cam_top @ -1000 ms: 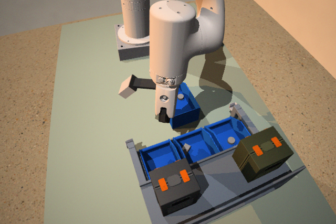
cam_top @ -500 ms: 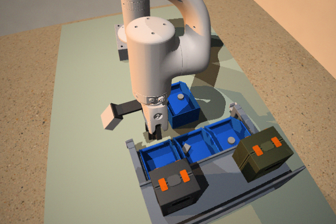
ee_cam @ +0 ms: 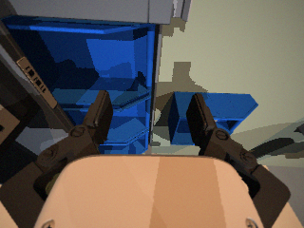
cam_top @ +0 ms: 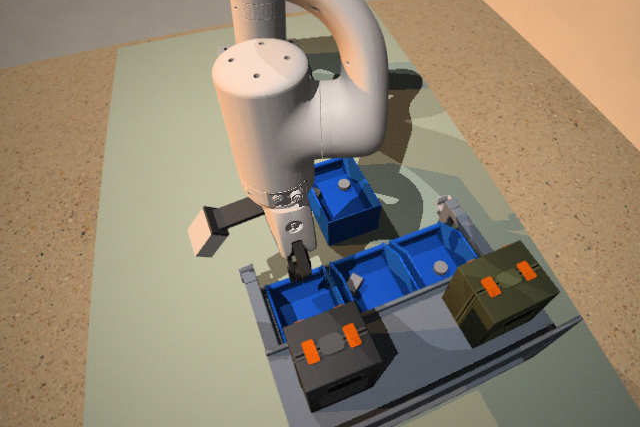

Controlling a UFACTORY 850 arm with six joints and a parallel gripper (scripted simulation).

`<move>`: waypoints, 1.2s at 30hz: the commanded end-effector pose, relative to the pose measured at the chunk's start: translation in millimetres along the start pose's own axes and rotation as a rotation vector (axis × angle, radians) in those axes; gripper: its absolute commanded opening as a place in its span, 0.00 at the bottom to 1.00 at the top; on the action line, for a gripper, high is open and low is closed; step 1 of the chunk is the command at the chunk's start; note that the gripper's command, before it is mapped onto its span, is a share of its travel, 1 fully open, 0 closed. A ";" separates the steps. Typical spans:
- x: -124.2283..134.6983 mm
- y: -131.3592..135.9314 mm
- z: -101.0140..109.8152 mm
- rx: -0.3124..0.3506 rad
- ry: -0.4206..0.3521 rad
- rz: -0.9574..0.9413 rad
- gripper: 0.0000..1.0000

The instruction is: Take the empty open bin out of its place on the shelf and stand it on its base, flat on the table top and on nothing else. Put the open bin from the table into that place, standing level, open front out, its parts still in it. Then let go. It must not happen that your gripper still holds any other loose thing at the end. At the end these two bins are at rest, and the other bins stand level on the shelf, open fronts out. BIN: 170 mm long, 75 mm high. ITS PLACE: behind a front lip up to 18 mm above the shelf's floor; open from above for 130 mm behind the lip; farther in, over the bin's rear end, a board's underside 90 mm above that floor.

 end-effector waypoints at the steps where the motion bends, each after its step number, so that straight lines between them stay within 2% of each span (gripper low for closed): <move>1: -0.5 -0.7 0.9 -0.002 -0.001 0.000 0.95; 22: -0.5 -0.7 0.3 -0.002 -0.001 0.000 0.95; 36: -0.5 -0.8 -10.6 -0.002 -0.002 0.001 0.95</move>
Point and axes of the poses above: the point where the finger pads meet when closed, its own z axis back along the fingers, its own y axis across the jaws, x = y × z, the point moved 5 cm from there along z, back along the fingers, and after that the axes turned 10 degrees about z, right-handed, at the moved point
